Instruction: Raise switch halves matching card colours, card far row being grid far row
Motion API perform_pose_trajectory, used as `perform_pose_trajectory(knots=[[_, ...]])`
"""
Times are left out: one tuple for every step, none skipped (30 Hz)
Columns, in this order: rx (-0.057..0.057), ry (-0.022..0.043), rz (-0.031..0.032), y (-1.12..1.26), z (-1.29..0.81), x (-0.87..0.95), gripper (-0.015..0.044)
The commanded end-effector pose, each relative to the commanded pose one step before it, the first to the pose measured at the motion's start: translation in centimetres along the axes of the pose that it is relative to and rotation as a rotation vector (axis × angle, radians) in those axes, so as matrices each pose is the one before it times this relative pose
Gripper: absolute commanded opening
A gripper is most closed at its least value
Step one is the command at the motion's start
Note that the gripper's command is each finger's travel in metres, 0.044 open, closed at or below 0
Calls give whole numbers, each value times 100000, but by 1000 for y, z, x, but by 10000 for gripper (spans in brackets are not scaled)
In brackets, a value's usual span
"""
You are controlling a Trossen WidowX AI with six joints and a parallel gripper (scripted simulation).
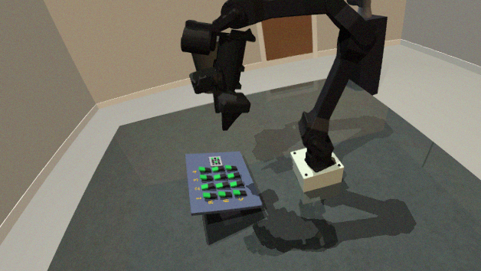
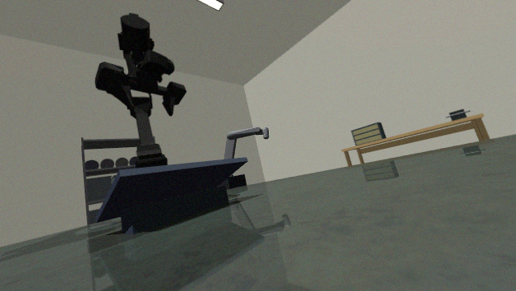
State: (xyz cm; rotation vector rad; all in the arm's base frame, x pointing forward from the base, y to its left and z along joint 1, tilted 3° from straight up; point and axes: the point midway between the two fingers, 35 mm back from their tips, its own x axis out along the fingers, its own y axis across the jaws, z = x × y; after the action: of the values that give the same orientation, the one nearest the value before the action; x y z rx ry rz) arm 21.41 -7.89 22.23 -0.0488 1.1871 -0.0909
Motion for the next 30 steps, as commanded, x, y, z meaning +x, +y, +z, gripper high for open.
perform_pose_trajectory(knots=[[103, 77, 117, 100, 144, 220, 374], [305, 228, 339, 322, 422, 661, 347], [499, 373, 533, 606, 666, 1106, 321], [589, 436, 591, 843, 737, 1342, 295], [573, 414, 536, 955, 651, 1342, 269], [558, 387, 484, 1058, 556, 1337, 242], [543, 356, 436, 1149, 451, 1327, 216], [530, 321, 393, 1229, 339, 1314, 190], [428, 236, 295, 1067, 190, 1073, 164], [253, 128, 165, 659, 74, 637, 137], [84, 40, 53, 222, 18, 211, 111], [0, 0, 0, 0, 0, 0, 85], [0, 0, 0, 0, 0, 0, 59], [0, 0, 0, 0, 0, 0, 32], [0, 0, 0, 0, 0, 0, 6], [-1, 199, -3, 2, 24, 280, 0], [-1, 598, -6, 3, 56, 840, 0], [0, 902, -5, -1, 42, 1258, 0], [1, 604, -1, -4, 2, 837, 0], [1, 202, 0, -2, -3, 278, 0], [0, 0, 0, 0, 0, 0, 0], [0, 0, 0, 0, 0, 0, 0], [0, 0, 0, 0, 0, 0, 0], [0, 0, 0, 0, 0, 0, 0], [0, -3, 0, 0, 3, 124, 0], [0, -7, -2, -1, 5, 372, 0], [0, -7, -2, -1, 0, 371, 0], [0, -2, -1, -1, -1, 123, 0], [0, -1, 0, 0, 2, 25, 0], [0, -1, 0, 0, 3, 52, 0]])
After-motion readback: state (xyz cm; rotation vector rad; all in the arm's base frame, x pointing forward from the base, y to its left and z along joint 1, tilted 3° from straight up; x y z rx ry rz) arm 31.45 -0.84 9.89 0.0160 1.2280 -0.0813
